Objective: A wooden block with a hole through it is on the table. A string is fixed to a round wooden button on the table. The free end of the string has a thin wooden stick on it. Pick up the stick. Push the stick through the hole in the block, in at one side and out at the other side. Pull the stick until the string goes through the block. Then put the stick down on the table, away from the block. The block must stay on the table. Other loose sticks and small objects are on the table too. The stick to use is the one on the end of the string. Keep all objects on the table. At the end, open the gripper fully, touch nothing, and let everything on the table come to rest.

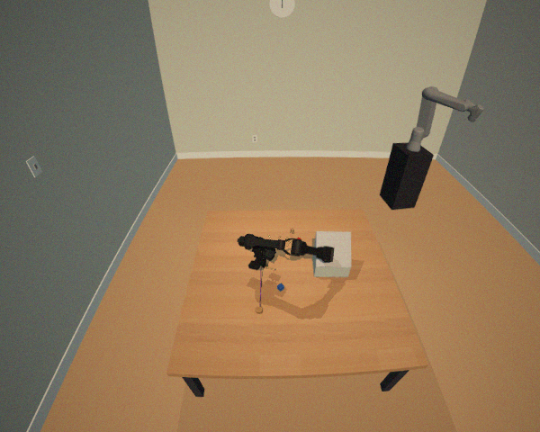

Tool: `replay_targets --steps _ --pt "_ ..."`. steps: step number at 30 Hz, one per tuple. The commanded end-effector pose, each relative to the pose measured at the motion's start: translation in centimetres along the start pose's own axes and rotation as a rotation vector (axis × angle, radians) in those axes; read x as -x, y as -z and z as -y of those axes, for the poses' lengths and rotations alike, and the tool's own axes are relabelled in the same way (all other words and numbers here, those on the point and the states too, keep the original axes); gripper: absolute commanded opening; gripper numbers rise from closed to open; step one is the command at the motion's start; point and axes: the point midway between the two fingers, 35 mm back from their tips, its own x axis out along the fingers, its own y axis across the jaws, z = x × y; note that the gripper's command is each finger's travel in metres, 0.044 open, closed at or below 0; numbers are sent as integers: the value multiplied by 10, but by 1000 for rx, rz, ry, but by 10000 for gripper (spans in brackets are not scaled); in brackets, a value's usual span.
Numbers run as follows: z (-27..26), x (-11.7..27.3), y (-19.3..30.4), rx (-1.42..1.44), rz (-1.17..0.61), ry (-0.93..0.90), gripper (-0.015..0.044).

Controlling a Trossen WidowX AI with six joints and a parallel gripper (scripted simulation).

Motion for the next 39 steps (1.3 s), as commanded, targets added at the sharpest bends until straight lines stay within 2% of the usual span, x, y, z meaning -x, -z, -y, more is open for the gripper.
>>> replay_targets --steps 1,39 --pt "-1 -5 0 -22 -7 -4 0" --pt "-1 -47 20 -244 -155 11 0"
